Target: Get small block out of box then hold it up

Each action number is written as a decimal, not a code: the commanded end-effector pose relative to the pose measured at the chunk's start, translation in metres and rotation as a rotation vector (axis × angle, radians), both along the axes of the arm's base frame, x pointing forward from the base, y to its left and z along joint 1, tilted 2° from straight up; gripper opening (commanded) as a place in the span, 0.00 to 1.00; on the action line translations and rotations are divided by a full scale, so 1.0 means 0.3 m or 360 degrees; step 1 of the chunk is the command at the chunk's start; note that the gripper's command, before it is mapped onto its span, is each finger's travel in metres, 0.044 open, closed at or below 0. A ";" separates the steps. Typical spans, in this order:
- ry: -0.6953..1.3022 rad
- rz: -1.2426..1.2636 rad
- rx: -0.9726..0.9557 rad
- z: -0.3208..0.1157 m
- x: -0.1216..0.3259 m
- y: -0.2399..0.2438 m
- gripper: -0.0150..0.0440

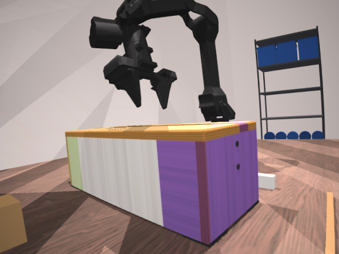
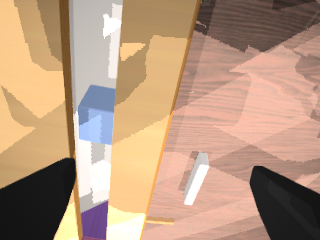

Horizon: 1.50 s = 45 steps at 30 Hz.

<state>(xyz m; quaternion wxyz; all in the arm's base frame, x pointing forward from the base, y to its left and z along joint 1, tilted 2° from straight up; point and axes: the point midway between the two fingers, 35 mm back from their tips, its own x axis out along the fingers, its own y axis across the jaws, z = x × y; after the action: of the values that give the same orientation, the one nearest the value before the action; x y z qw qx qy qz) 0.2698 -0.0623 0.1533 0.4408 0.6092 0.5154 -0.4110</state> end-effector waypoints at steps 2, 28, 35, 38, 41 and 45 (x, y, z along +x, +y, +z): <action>0.0097 -0.0147 0.0073 -0.035 -0.018 0.000 0.93; 0.0096 -0.0147 0.0073 -0.140 -0.001 -0.008 0.93; 0.0096 -0.0147 0.0073 -0.179 0.002 -0.010 0.93; 0.0096 -0.0147 0.0073 -0.195 0.002 -0.010 0.93; 0.0096 -0.0147 0.0073 -0.212 0.003 -0.011 0.93; 0.0096 -0.0147 0.0073 -0.234 0.003 -0.011 0.93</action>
<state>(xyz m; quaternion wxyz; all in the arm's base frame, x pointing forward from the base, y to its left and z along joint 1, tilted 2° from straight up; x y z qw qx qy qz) 0.2708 -0.0661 0.0897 0.3945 0.6288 0.5078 -0.4372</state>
